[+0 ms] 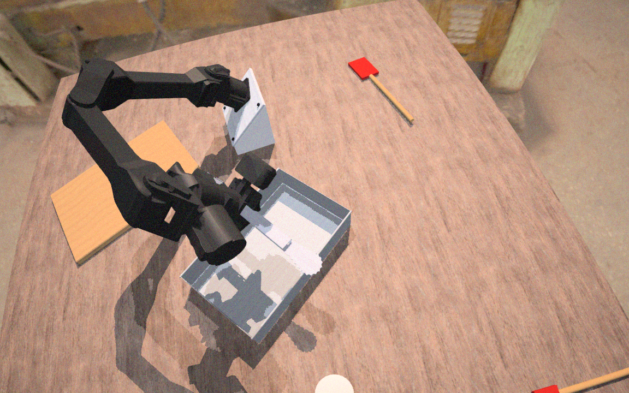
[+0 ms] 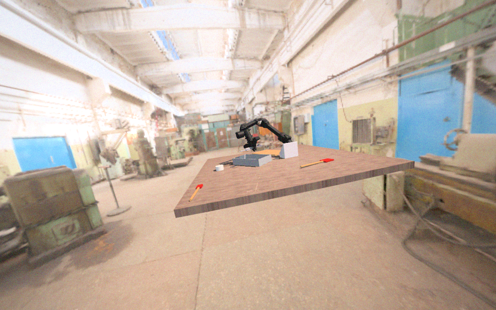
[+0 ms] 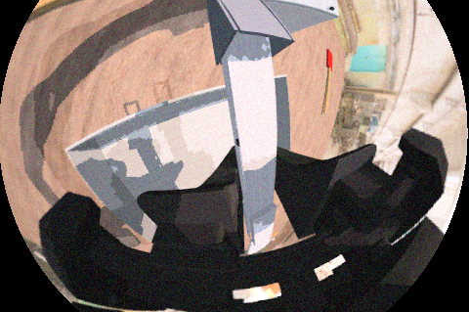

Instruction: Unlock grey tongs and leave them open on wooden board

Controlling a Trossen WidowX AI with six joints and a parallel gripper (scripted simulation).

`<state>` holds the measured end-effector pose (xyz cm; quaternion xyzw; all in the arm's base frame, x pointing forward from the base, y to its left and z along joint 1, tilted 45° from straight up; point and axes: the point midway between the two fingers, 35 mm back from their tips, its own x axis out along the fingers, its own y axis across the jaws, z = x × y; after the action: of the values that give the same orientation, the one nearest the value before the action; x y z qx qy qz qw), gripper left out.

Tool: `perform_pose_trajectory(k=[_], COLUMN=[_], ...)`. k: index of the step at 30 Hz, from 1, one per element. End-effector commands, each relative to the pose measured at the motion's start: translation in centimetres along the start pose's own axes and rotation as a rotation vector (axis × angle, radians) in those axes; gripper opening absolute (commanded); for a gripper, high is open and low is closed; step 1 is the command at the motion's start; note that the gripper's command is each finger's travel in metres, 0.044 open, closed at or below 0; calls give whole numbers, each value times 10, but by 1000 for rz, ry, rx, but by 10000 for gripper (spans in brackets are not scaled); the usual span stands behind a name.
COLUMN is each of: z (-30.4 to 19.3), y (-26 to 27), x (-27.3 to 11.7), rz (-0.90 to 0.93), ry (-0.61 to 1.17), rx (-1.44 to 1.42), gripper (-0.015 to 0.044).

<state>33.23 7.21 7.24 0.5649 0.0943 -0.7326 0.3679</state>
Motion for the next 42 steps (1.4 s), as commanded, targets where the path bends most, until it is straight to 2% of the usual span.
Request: perform_pose_trajectory(k=[1, 9, 12, 24, 42], z=[0, 0, 0, 3, 71], y=[-2, 3, 4, 9, 78], x=[-1, -4, -5, -6, -71], rz=[109, 375, 421, 414, 411], ry=[1, 10, 15, 2, -63], rx=[-8, -3, -1, -26, -394], gripper=[-150, -150, -150, -150, -150])
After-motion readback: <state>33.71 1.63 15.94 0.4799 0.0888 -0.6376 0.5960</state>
